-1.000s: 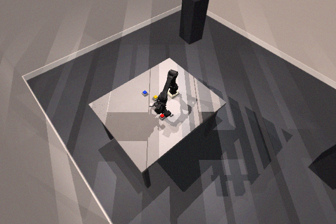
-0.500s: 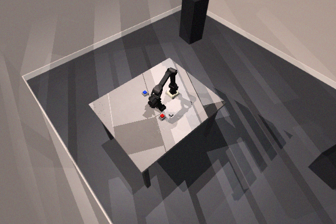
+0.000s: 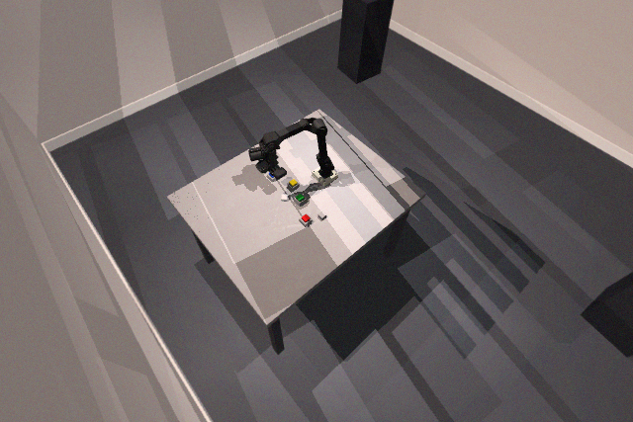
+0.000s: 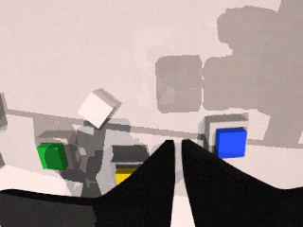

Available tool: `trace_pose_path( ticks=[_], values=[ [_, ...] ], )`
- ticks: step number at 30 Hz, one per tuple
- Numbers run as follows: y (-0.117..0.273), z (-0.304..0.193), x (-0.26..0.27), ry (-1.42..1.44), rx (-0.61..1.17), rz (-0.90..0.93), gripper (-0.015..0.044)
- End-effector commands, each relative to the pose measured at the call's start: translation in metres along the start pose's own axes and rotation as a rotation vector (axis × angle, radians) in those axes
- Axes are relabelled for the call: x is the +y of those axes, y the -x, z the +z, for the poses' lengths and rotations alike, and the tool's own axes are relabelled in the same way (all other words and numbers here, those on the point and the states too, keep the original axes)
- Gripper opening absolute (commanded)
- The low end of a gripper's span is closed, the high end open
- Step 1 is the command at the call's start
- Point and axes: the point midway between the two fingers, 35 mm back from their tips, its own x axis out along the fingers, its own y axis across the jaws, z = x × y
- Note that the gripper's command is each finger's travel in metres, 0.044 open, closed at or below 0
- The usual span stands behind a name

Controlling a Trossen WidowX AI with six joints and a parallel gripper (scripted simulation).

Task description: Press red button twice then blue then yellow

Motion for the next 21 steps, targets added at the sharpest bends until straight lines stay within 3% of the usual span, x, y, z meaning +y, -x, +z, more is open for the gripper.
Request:
trace_pose_path(
  ticks=[1, 10, 15, 21],
  values=[
    [-0.003, -0.038, -0.058, 0.008, 0.023, 0.003, 0.002],
    [-0.006, -0.049, -0.071, 0.009, 0.027, 0.005, 0.002],
    [-0.062, -0.051, -0.071, 0.009, 0.027, 0.005, 0.002],
    [-0.065, -0.051, -0.071, 0.009, 0.027, 0.005, 0.002]
  ],
)
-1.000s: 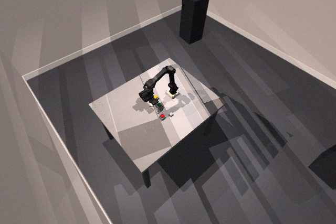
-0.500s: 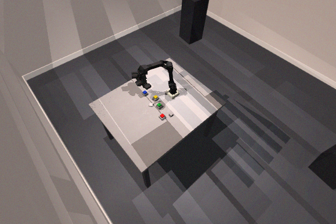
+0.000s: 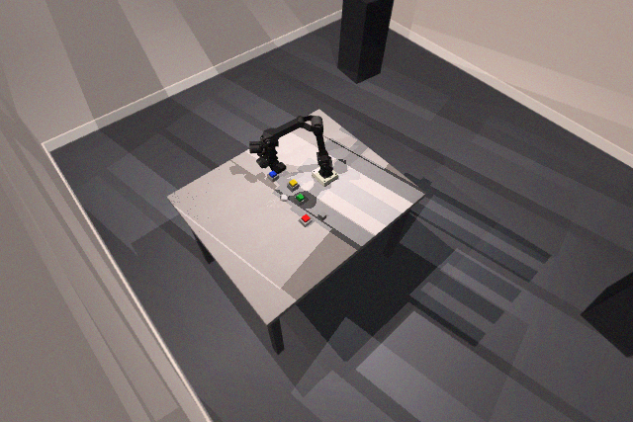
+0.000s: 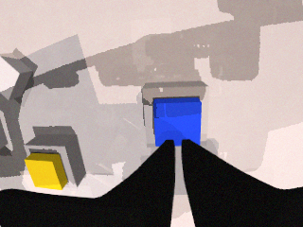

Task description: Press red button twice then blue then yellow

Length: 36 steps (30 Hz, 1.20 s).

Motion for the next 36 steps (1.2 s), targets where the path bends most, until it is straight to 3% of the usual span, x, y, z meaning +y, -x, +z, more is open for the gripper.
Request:
trace_pose_path(
  ticks=[1, 21, 36],
  values=[
    [-0.006, -0.001, -0.002, 0.003, -0.004, -0.008, 0.002],
    [-0.038, -0.001, -0.002, 0.003, -0.004, -0.008, 0.002],
    [-0.039, -0.001, -0.002, 0.003, -0.004, -0.008, 0.002]
  ],
)
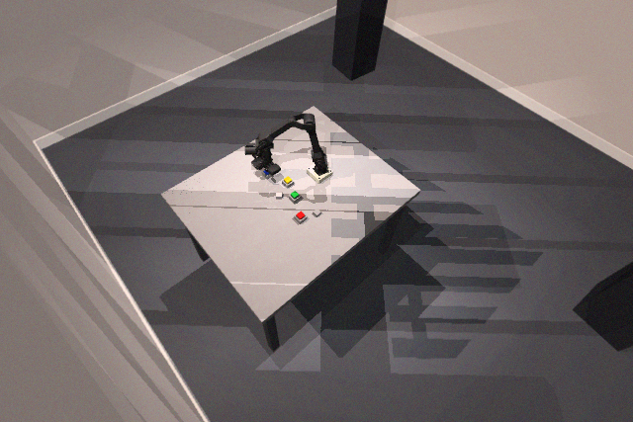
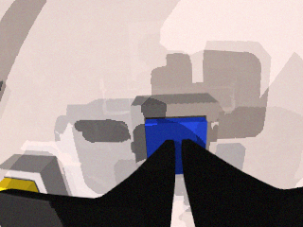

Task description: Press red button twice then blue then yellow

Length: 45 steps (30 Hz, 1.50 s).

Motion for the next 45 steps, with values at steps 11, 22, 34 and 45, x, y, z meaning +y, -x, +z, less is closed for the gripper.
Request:
trace_pose_path(
  ticks=[11, 22, 34, 45],
  values=[
    [0.021, -0.001, 0.0, 0.003, 0.005, 0.0, 0.002],
    [0.091, -0.001, 0.0, 0.004, 0.007, 0.001, 0.002],
    [0.098, -0.028, 0.089, 0.005, 0.008, 0.007, 0.002],
    [0.094, -0.048, 0.122, 0.005, 0.01, 0.01, 0.002]
  ],
)
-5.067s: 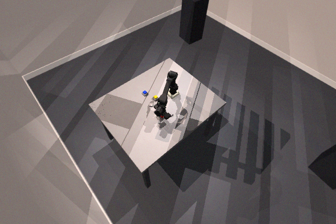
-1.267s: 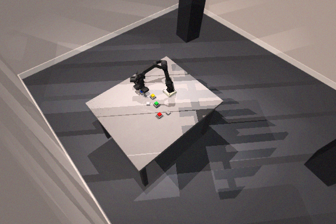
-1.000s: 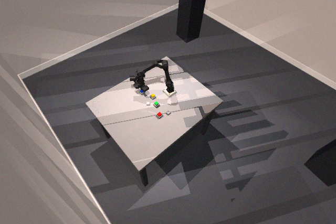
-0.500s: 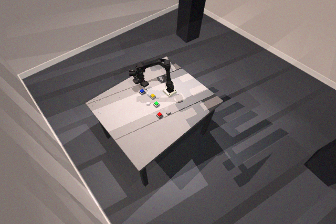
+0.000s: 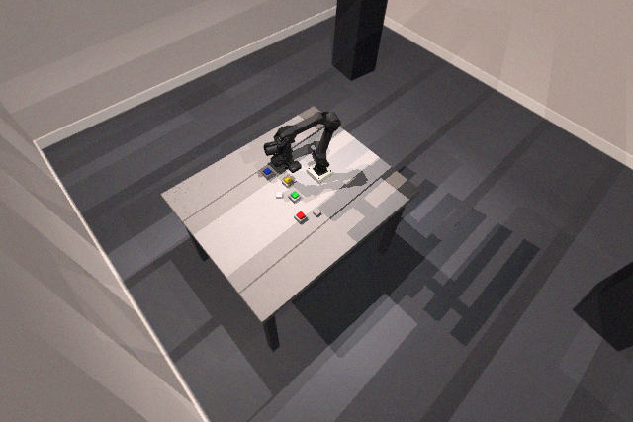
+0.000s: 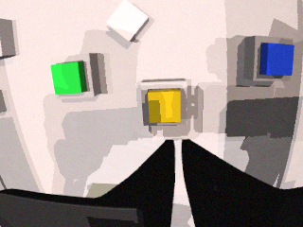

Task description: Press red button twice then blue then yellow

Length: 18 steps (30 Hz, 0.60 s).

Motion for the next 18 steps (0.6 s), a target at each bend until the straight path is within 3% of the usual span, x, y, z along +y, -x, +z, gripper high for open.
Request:
trace_pose_path(
  ticks=[1, 7, 18],
  values=[
    [-0.004, -0.004, 0.006, -0.003, 0.003, 0.005, 0.002],
    [-0.061, -0.004, 0.006, -0.003, 0.003, 0.005, 0.002],
    [-0.071, -0.004, 0.006, -0.003, 0.003, 0.005, 0.002]
  ],
)
